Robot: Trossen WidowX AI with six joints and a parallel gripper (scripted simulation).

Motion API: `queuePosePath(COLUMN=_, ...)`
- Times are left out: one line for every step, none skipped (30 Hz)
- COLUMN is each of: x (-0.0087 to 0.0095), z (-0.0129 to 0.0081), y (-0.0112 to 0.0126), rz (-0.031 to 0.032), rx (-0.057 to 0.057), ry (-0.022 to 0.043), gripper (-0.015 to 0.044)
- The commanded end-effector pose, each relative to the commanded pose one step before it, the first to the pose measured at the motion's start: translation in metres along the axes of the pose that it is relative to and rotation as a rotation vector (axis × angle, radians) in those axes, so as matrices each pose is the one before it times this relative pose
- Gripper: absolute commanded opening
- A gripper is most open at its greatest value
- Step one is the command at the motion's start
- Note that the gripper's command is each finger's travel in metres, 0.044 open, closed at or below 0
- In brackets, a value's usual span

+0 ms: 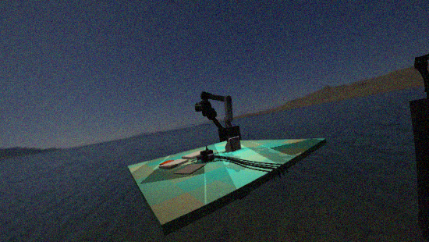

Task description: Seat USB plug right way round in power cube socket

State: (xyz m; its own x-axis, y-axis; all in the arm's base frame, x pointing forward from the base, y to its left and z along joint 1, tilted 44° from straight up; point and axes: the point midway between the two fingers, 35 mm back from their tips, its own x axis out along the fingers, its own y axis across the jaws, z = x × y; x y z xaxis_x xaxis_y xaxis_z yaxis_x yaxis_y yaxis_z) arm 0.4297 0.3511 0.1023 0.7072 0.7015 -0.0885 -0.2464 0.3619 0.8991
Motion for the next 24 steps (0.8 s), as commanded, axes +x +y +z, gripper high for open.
queuePosePath(x=0.00056, z=0.00035, y=-0.00302, rz=-0.01488, rx=0.011, ry=0.00004, gripper=0.0426)
queuePosePath(x=0.00154, z=0.00113, y=-0.00901, rz=-0.04467, rx=0.0328, ry=-0.00068, gripper=0.044)
queuePosePath(x=0.00227, z=0.00229, y=-0.01481, rz=-0.07449, rx=0.0537, ry=-0.00374, gripper=0.044)
queuePosePath(x=0.00246, z=0.00359, y=-0.01756, rz=-0.09022, rx=0.0636, ry=-0.0089, gripper=0.044)
queuePosePath(x=0.00227, z=0.00453, y=-0.01704, rz=-0.08976, rx=0.0618, ry=-0.01363, gripper=0.044)
queuePosePath(x=0.00205, z=0.00543, y=-0.01649, rz=-0.08897, rx=0.06, ry=-0.01829, gripper=0.044)
queuePosePath(x=0.00181, z=0.00628, y=-0.01594, rz=-0.08794, rx=0.0581, ry=-0.02286, gripper=0.044)
queuePosePath(x=0.00155, z=0.00709, y=-0.01537, rz=-0.08661, rx=0.0562, ry=-0.02733, gripper=0.044)
queuePosePath(x=0.00128, z=0.00785, y=-0.01479, rz=-0.08501, rx=0.0543, ry=-0.03167, gripper=0.044)
queuePosePath(x=0.00099, z=0.00859, y=-0.01421, rz=-0.08315, rx=0.0524, ry=-0.03587, gripper=0.044)
queuePosePath(x=0.00071, z=0.00851, y=-0.01248, rz=-0.07431, rx=0.0462, ry=-0.03641, gripper=0.044)
queuePosePath(x=0.00049, z=0.00669, y=-0.00884, rz=-0.05351, rx=0.0329, ry=-0.02892, gripper=0.044)
queuePosePath(x=0.00036, z=0.00684, y=-0.00838, rz=-0.05125, rx=0.0313, ry=-0.02996, gripper=0.044)
queuePosePath(x=0.00023, z=0.00695, y=-0.00792, rz=-0.04884, rx=0.0296, ry=-0.03073, gripper=0.044)
queuePosePath(x=0.00012, z=0.00706, y=-0.0075, rz=-0.04669, rx=0.0281, ry=-0.03149, gripper=0.044)
queuePosePath(x=0.00001, z=0.00722, y=-0.00717, rz=-0.04497, rx=0.0269, ry=-0.03244, gripper=0.044)
queuePosePath(x=-0.00009, z=0.00738, y=-0.00686, rz=-0.04334, rx=0.0258, ry=-0.03334, gripper=0.044)
queuePosePath(x=-0.00018, z=0.00751, y=-0.00654, rz=-0.04156, rx=0.0246, ry=-0.03404, gripper=0.044)
queuePosePath(x=-0.00027, z=0.00769, y=-0.00626, rz=-0.04009, rx=0.0237, ry=-0.03492, gripper=0.044)
queuePosePath(x=-0.00035, z=0.00789, y=-0.00602, rz=-0.03879, rx=0.0228, ry=-0.03589, gripper=0.044)
queuePosePath(x=-0.00043, z=0.00807, y=-0.00577, rz=-0.03738, rx=0.0219, ry=-0.03673, gripper=0.044)
queuePosePath(x=-0.0005, z=0.00822, y=-0.00549, rz=-0.03583, rx=0.0209, ry=-0.03738, gripper=0.044)
queuePosePath(x=-0.00056, z=0.00835, y=-0.0052, rz=-0.03421, rx=0.0199, ry=-0.0379, gripper=0.044)
queuePosePath(x=-0.00063, z=0.00859, y=-0.00499, rz=-0.03304, rx=0.0191, ry=-0.03887, gripper=0.044)
